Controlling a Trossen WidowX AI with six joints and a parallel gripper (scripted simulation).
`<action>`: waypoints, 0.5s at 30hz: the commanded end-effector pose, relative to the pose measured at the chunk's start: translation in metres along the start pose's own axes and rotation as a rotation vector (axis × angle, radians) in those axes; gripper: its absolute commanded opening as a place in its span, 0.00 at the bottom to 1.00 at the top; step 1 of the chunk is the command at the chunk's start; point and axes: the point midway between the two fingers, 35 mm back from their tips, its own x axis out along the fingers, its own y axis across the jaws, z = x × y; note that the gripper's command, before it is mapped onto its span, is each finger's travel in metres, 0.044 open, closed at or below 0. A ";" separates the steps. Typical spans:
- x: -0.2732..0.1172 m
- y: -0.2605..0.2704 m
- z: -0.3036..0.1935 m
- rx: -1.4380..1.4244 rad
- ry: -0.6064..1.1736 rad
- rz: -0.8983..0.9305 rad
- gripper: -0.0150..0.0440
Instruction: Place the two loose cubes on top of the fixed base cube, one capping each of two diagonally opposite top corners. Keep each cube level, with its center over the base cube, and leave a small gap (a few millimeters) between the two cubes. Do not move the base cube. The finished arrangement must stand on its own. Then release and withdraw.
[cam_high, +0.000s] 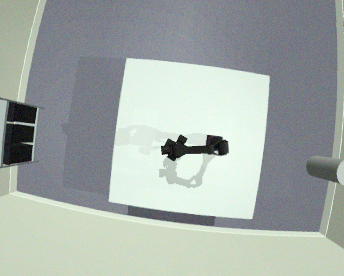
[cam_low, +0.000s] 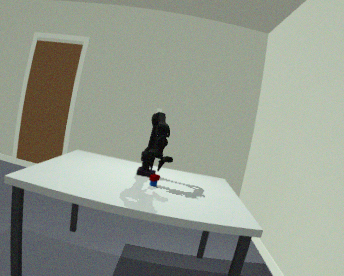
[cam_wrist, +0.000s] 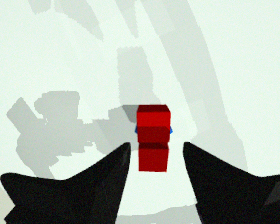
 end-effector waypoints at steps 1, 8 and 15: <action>-0.008 0.001 0.001 -0.004 -0.006 0.005 0.60; -0.019 0.001 0.001 -0.004 -0.006 0.005 0.60; -0.023 0.001 0.001 -0.002 -0.005 0.003 0.69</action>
